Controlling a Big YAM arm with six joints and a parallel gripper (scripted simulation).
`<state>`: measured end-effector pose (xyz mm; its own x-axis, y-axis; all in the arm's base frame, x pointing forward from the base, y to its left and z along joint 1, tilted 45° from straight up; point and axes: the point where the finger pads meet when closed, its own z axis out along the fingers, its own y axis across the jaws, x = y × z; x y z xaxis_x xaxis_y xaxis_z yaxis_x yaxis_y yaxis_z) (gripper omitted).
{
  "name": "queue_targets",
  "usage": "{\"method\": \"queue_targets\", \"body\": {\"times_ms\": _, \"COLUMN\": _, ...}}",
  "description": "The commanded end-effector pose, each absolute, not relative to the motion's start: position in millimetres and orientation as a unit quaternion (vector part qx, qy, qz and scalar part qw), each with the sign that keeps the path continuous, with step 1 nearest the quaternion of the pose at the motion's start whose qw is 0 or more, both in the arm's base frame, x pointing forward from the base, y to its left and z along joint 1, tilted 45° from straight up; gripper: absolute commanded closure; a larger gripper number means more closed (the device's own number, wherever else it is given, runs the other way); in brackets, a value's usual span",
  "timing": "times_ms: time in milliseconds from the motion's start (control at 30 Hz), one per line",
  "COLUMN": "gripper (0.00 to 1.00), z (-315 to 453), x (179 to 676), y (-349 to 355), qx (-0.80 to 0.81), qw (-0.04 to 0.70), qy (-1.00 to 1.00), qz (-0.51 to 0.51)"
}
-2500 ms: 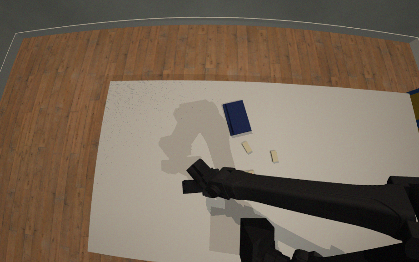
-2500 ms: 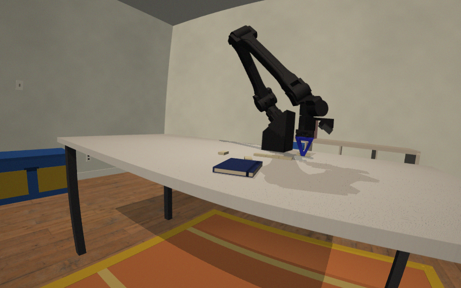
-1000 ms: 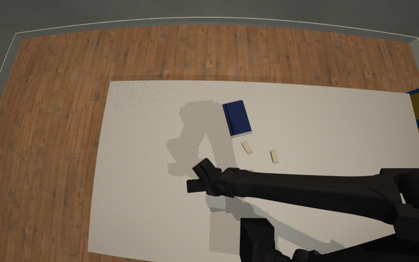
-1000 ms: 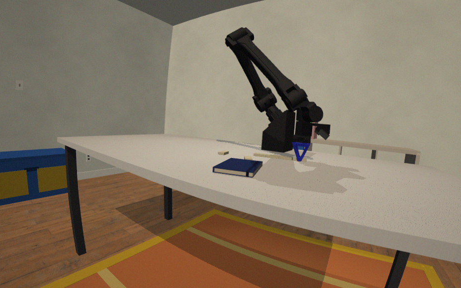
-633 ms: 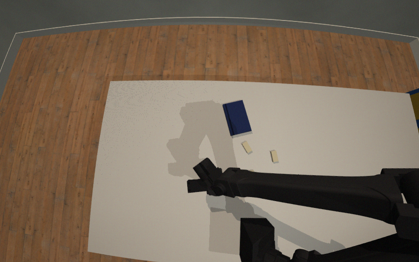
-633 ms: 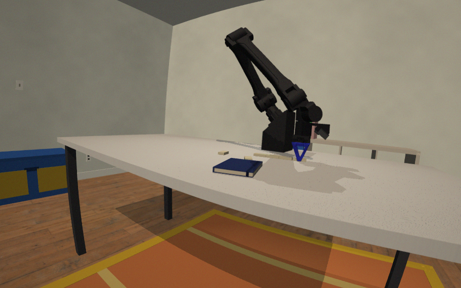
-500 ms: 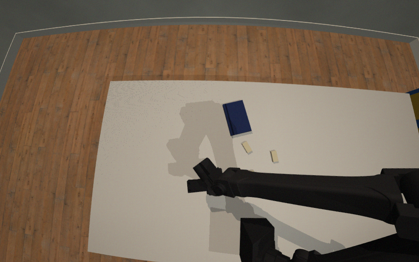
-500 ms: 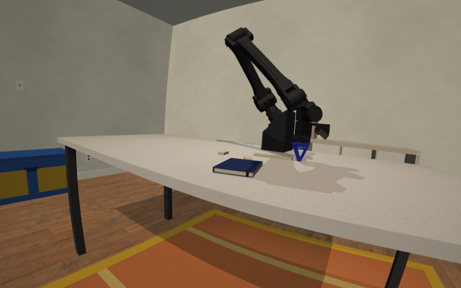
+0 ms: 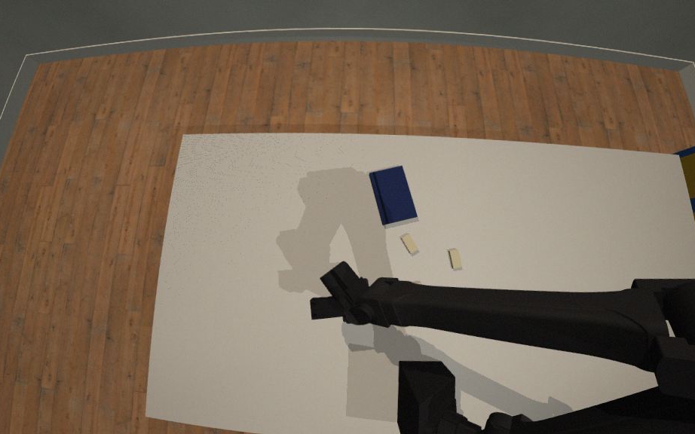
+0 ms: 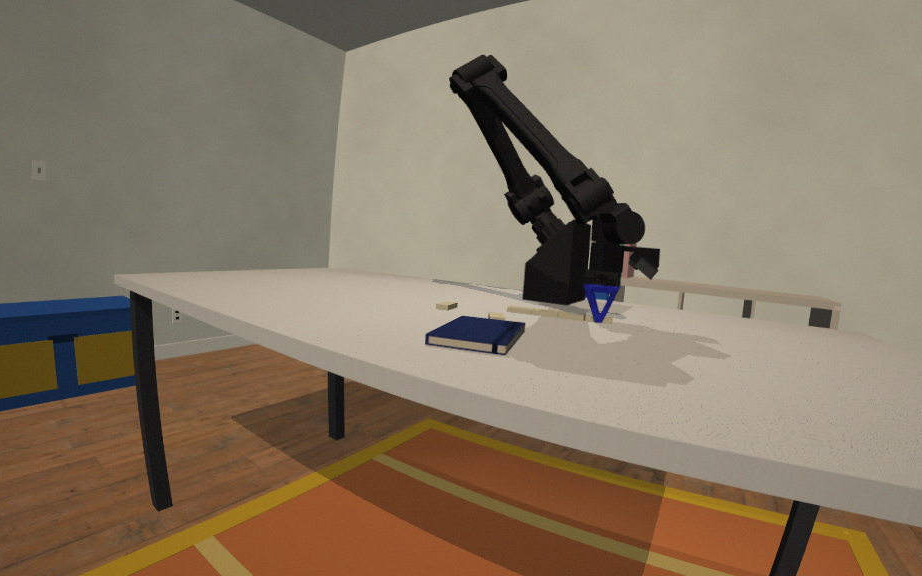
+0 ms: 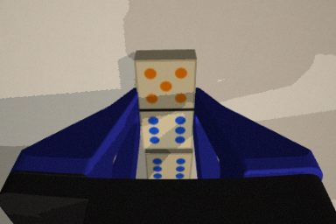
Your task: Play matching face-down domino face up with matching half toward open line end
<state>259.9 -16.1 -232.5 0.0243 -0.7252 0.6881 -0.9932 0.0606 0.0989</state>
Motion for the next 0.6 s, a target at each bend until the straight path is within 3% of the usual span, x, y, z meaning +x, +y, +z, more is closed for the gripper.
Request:
{"method": "queue_targets", "body": {"times_ms": 0, "gripper": 0.79, "z": -231.1, "x": 262.1, "y": -23.5, "qx": 0.643, "qw": 0.3, "qy": -0.668, "qz": 0.223}}
{"method": "queue_targets", "body": {"times_ms": 567, "gripper": 0.79, "z": -230.4, "x": 262.8, "y": -23.8, "qx": 0.642, "qw": 0.3, "qy": -0.67, "qz": 0.223}}
